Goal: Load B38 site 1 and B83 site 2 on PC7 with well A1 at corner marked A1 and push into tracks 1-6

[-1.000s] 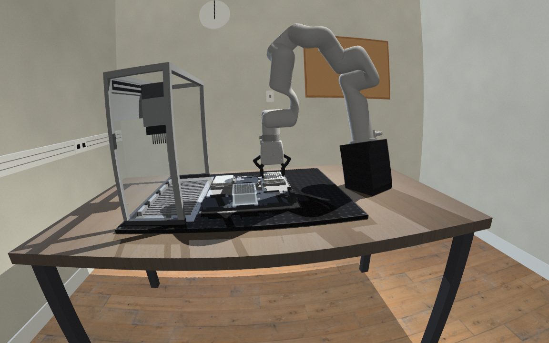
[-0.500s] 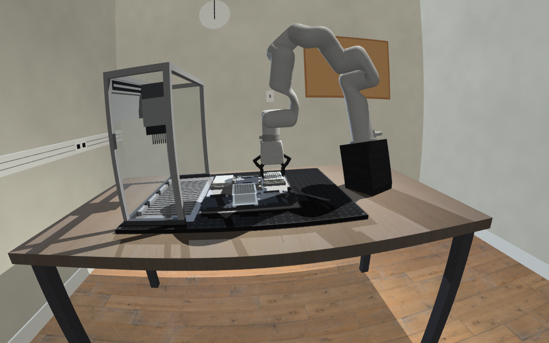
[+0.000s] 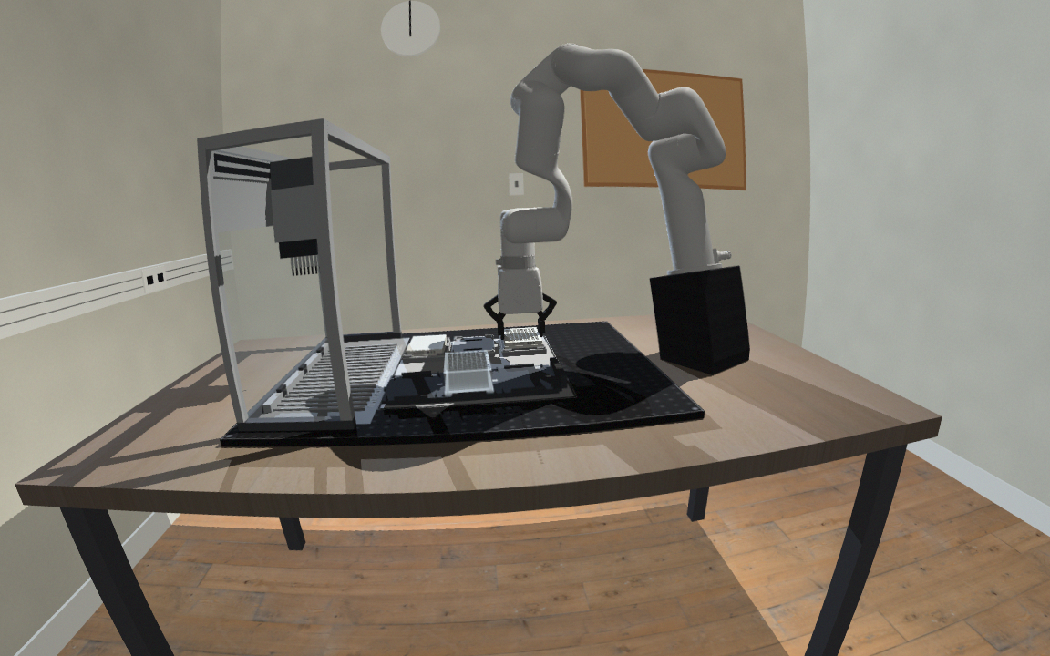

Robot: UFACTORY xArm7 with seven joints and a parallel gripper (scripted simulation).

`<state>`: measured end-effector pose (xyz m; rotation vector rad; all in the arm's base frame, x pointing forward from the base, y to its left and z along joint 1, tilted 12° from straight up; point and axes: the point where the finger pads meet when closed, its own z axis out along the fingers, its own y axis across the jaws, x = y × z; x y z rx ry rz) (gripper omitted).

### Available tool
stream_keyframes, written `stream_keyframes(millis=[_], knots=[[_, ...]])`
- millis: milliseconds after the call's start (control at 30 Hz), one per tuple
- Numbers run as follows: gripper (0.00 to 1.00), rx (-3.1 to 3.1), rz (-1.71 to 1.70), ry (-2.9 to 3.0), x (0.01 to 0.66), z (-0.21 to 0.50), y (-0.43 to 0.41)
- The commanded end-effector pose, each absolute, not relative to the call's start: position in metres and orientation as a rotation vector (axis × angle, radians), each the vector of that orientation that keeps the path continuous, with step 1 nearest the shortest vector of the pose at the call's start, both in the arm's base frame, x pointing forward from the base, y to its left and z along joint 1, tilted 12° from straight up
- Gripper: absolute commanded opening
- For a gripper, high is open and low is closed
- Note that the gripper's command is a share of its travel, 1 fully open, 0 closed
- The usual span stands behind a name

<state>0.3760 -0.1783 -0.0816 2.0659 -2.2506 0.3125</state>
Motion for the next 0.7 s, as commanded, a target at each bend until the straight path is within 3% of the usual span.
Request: stream_keyframes(millis=[0, 667], knots=[[0.0, 2.066, 0.315, -2.251, 0.377, -0.078, -0.178], [0.0, 2.066, 0.315, -2.251, 0.376, -0.067, -0.176]])
